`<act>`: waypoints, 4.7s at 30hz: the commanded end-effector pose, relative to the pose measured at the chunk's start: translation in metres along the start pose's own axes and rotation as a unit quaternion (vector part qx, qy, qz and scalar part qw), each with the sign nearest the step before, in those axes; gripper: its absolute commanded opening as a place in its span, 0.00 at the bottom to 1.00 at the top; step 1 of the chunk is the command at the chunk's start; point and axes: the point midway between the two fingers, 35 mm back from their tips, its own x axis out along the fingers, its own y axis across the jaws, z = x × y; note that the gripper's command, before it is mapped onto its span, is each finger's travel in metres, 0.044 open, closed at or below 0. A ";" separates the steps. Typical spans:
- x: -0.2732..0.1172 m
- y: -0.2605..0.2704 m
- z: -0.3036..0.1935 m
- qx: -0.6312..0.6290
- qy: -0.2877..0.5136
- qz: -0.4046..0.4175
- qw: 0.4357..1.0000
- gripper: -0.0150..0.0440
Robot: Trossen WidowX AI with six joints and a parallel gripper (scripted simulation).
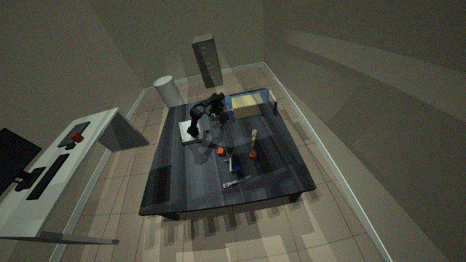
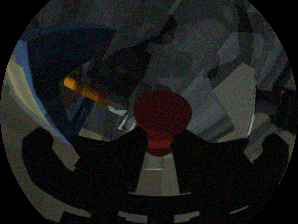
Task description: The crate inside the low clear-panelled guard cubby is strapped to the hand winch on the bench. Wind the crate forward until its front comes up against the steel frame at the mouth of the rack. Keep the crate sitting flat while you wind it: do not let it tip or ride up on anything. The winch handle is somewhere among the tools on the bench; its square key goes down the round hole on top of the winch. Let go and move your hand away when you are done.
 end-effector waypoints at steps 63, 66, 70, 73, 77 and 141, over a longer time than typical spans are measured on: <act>0.011 0.108 -0.028 0.003 -0.004 0.019 1.000 0.25; 0.012 0.111 -0.032 0.003 -0.004 0.019 1.000 0.25; 0.014 0.115 -0.037 0.003 -0.004 0.019 1.000 0.25; 0.016 0.117 -0.040 0.003 -0.004 0.019 1.000 0.25; 0.018 0.120 -0.045 0.003 -0.004 0.019 1.000 0.25; 0.057 0.117 -0.133 0.002 0.000 0.020 1.000 0.25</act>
